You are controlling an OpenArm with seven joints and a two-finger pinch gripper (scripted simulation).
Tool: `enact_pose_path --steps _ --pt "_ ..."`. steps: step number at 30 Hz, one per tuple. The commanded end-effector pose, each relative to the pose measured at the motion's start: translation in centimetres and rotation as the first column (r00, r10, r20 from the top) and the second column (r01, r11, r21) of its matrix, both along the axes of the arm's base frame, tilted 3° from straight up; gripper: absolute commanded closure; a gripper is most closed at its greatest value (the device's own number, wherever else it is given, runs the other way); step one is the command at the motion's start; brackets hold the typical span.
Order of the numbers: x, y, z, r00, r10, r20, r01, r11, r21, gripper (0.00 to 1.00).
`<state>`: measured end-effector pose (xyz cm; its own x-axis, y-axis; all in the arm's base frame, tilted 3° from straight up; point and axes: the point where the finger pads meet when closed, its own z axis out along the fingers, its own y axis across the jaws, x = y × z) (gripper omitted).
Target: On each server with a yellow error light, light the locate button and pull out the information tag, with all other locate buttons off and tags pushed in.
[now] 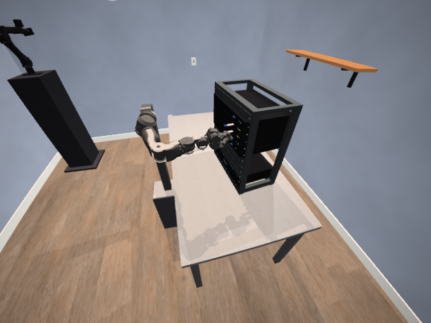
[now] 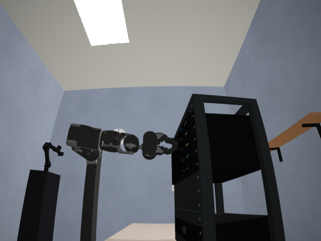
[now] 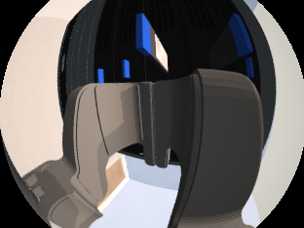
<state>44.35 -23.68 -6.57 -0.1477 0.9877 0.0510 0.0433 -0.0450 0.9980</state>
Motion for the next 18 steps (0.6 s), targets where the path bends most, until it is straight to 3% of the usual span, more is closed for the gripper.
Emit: enact_pose_path --steps 1,8,18 --pt "0.4 0.0 0.0 1.0 0.004 -0.005 -0.004 1.0 -0.011 1.0" --pt "2.2 0.2 -0.1 1.0 0.004 -0.006 -0.004 1.0 -0.011 1.0" --pt "2.5 0.4 -0.1 1.0 0.006 -0.005 -0.006 1.0 -0.011 1.0"
